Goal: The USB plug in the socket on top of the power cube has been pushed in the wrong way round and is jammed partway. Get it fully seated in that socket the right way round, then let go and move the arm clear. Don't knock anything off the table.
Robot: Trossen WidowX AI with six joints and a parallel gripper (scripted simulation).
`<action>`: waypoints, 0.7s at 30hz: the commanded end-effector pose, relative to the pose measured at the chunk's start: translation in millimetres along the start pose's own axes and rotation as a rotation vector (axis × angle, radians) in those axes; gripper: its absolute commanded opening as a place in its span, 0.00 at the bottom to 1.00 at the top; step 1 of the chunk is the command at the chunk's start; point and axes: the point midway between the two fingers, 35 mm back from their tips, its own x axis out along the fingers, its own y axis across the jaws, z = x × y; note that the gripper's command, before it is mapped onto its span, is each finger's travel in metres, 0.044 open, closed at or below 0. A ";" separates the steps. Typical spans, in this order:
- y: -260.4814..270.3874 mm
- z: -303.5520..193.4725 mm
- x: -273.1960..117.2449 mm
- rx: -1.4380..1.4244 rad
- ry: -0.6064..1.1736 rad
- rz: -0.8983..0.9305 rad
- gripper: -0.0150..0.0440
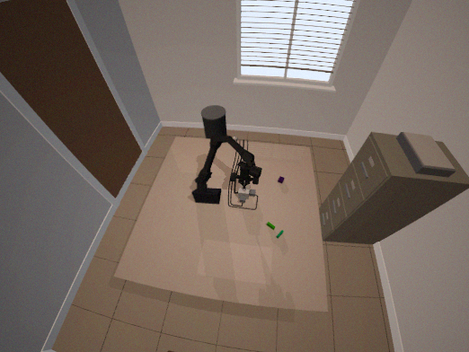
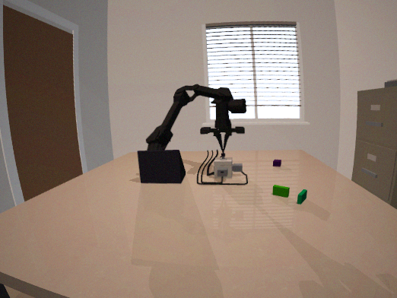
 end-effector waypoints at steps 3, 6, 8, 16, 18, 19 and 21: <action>-0.3 0.0 0.5 0.003 0.001 -0.002 0.25; -0.3 0.1 0.8 0.003 0.001 -0.002 0.25; -0.4 0.1 1.1 0.003 0.001 -0.002 0.25; -0.4 0.1 2.0 0.003 0.001 -0.002 0.25; -0.4 0.1 2.3 0.003 0.001 -0.002 0.25; -0.4 0.1 2.4 0.003 0.001 -0.002 0.25; -0.4 0.2 2.6 0.003 0.001 -0.002 0.25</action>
